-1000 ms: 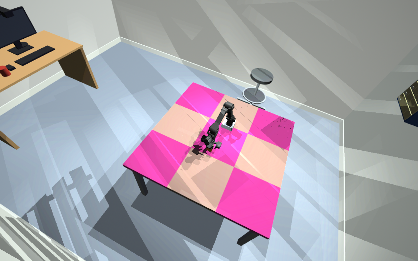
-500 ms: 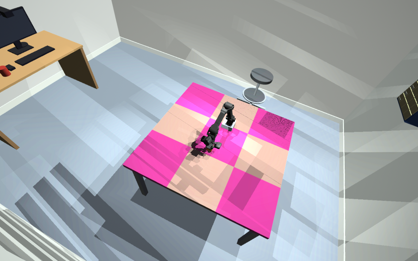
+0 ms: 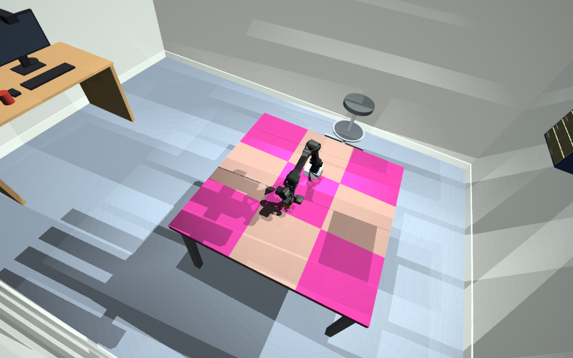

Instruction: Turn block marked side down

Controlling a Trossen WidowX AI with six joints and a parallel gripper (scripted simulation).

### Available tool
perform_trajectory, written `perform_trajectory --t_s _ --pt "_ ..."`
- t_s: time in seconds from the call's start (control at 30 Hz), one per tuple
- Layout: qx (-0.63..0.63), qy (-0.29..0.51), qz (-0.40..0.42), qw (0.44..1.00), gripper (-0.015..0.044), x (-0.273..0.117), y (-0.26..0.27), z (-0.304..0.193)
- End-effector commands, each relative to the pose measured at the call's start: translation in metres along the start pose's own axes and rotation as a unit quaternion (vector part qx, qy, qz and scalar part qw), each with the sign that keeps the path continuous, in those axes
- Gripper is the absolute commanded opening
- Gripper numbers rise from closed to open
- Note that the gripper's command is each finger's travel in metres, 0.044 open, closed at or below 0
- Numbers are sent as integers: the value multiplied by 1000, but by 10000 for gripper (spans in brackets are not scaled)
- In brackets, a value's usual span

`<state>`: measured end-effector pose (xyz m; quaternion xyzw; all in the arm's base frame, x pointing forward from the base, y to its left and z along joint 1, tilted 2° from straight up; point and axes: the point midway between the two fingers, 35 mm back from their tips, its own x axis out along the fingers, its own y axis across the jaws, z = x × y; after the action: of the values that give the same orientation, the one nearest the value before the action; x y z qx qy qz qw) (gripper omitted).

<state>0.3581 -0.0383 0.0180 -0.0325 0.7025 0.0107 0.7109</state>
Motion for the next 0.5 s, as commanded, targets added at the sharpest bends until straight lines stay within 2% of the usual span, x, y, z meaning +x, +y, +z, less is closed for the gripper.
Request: perform_trajectory --t_s 0.0,0.1,0.2,0.47 --pt "0 1 -1 1000 77 0 -1 0" --pt "0 1 -1 1000 0 -18 -1 0" --pt "0 1 -1 1000 0 -29 -1 0" --pt "0 -11 -1 1000 0 -28 -1 1"
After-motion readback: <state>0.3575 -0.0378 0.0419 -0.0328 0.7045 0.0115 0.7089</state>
